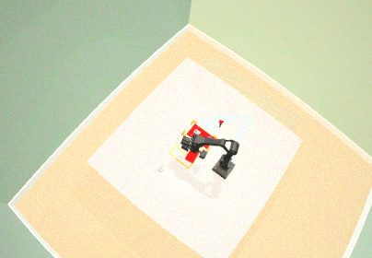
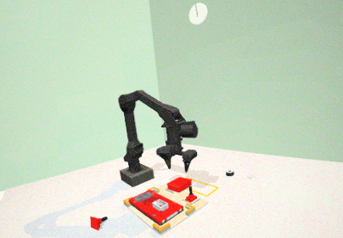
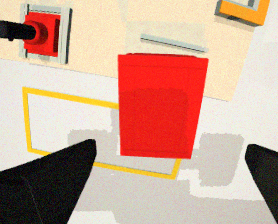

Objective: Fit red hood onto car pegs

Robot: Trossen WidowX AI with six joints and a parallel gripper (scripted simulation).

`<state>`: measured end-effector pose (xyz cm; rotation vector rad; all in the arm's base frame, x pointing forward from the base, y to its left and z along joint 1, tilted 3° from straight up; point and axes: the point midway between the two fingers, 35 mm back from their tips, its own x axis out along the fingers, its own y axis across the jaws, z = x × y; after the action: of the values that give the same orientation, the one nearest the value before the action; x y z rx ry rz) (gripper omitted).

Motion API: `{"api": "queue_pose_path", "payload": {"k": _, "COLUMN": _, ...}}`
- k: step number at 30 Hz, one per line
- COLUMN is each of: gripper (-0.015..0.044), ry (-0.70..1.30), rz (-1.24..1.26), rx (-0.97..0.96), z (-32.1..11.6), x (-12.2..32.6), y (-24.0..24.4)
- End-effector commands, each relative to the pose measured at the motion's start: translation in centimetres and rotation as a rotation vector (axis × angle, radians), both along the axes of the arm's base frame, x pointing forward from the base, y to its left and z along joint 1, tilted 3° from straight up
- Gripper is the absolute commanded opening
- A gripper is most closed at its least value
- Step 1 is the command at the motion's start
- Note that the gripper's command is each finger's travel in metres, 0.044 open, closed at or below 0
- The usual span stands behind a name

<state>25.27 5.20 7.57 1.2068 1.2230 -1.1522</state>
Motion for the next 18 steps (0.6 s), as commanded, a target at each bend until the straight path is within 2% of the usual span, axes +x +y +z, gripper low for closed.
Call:
{"api": "queue_pose_path", "payload": {"k": 1, "gripper": 0.044, "ry": -0.038, "rz": -0.03, "rx": -0.045, "z": 0.2, "x": 0.3, "y": -0.2}}
{"api": "queue_pose_path", "payload": {"k": 18, "gripper": 0.044, "ry": -0.038, "rz": -0.03, "rx": -0.045, "z": -0.8, "x": 0.4, "y": -0.2}}
